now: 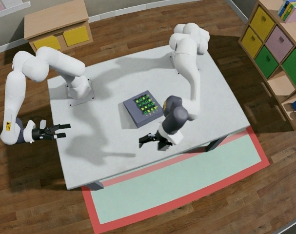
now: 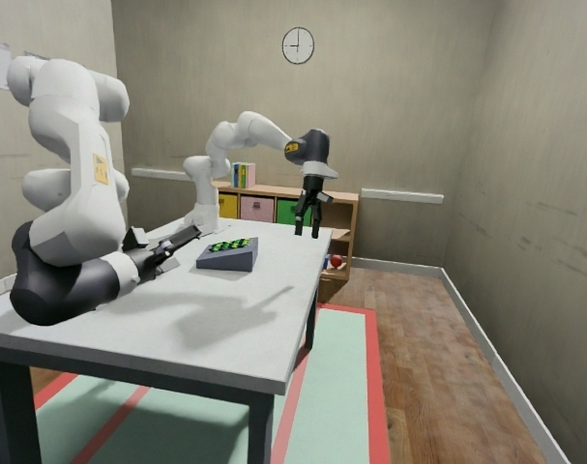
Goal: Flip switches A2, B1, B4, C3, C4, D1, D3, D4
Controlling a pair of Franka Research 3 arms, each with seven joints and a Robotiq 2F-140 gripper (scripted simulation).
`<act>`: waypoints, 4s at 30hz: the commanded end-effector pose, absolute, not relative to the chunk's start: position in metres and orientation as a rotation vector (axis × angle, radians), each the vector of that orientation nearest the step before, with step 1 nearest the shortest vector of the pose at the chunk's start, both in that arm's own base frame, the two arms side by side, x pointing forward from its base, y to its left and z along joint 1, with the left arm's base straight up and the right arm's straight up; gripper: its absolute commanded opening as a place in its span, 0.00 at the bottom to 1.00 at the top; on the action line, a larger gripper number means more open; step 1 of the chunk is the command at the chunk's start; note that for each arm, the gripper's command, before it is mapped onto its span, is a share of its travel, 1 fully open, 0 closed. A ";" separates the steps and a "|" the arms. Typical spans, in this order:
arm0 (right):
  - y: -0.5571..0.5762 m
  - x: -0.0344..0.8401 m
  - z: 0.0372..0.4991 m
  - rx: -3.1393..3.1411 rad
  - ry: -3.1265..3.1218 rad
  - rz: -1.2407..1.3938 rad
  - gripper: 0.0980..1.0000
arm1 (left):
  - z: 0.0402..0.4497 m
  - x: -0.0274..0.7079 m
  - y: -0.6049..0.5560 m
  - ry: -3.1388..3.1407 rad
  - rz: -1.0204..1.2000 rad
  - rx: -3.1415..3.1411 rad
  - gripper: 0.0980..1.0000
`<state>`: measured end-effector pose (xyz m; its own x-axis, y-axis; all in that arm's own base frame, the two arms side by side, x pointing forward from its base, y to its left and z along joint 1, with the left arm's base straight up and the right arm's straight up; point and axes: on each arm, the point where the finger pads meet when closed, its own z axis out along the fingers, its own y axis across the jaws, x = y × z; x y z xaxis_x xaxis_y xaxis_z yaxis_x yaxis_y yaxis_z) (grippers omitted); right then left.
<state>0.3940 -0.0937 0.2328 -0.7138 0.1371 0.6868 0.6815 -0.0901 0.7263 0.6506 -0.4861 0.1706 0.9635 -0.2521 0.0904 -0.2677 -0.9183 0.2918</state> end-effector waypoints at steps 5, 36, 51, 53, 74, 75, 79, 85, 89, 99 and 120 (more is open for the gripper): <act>-0.094 0.394 0.233 -0.888 -1.793 -1.858 1.00 | 0.196 0.714 -0.350 -0.304 0.122 2.848 1.00; -0.094 0.394 0.233 -0.888 -1.793 -1.858 1.00 | 0.248 0.757 -0.041 -0.036 0.185 2.931 1.00; -0.094 0.394 0.233 -0.888 -1.793 -1.858 1.00 | 0.259 0.748 0.031 0.032 0.194 2.949 1.00; -0.094 0.394 0.233 -0.888 -1.793 -1.858 1.00 | 0.261 0.746 0.041 0.042 0.195 2.951 1.00; -0.094 0.394 0.233 -0.888 -1.793 -1.858 1.00 | 0.277 0.718 0.140 0.145 0.202 2.974 1.00; -0.094 0.394 0.233 -0.888 -1.793 -1.858 1.00 | 0.278 0.717 0.145 0.150 0.203 2.975 1.00; -0.094 0.394 0.233 -0.888 -1.793 -1.858 1.00 | 0.281 0.710 0.162 0.168 0.203 2.979 1.00; -0.094 0.394 0.233 -0.888 -1.793 -1.858 1.00 | 0.286 0.699 0.189 0.198 0.204 2.984 1.00; -0.094 0.394 0.233 -0.888 -1.793 -1.858 1.00 | 0.289 0.691 0.207 0.219 0.204 2.988 1.00; -0.094 0.394 0.233 -0.888 -1.793 -1.858 1.00 | 0.296 0.669 0.249 0.269 0.204 2.996 1.00; -0.094 0.394 0.233 -0.888 -1.793 -1.858 1.00 | 0.312 0.612 0.334 0.380 0.199 3.010 1.00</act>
